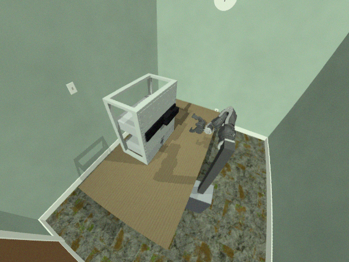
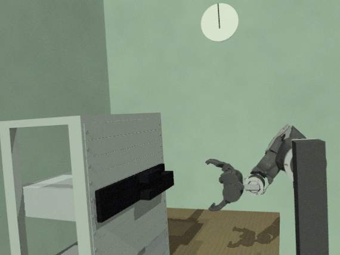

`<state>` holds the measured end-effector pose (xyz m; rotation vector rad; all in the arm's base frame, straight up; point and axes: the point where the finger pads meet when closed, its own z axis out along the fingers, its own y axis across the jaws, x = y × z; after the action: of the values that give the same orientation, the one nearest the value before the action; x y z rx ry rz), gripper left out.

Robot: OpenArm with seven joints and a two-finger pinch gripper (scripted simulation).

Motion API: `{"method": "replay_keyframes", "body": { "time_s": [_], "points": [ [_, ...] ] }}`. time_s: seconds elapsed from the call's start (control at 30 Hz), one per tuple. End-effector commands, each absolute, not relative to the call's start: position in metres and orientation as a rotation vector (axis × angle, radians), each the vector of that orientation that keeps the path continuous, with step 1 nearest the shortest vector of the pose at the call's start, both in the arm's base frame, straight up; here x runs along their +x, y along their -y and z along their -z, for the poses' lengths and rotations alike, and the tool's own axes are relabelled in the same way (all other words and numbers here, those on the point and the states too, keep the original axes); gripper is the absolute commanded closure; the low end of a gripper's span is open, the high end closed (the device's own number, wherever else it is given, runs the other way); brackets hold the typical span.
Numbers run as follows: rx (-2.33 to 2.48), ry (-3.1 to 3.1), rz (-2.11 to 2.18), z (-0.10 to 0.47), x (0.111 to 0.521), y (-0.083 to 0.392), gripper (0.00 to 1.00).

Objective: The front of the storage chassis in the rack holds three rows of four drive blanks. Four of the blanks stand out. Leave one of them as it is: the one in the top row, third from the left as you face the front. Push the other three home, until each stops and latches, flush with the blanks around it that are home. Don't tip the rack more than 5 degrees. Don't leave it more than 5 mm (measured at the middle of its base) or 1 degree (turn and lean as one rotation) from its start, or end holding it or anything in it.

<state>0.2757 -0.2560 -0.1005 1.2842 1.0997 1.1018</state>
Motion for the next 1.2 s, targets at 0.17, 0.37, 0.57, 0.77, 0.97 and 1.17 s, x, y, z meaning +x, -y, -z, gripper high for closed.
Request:
{"method": "replay_keyframes", "body": {
  "time_s": [0.17,0.37,0.57,0.77,0.97,1.17],
  "points": [
    [1.275,-1.098,-1.1,0.099,0.275,0.256,0.0],
    [1.275,-1.098,-1.1,0.099,0.275,0.256,0.0],
    [1.275,-1.098,-1.1,0.099,0.275,0.256,0.0],
    [1.276,-1.097,-1.097,0.088,0.284,0.259,0.0],
    [1.277,-1.097,-1.098,0.065,0.302,0.261,0.0],
    [1.276,-1.097,-1.1,0.051,0.313,0.262,0.0]
  ]
}}
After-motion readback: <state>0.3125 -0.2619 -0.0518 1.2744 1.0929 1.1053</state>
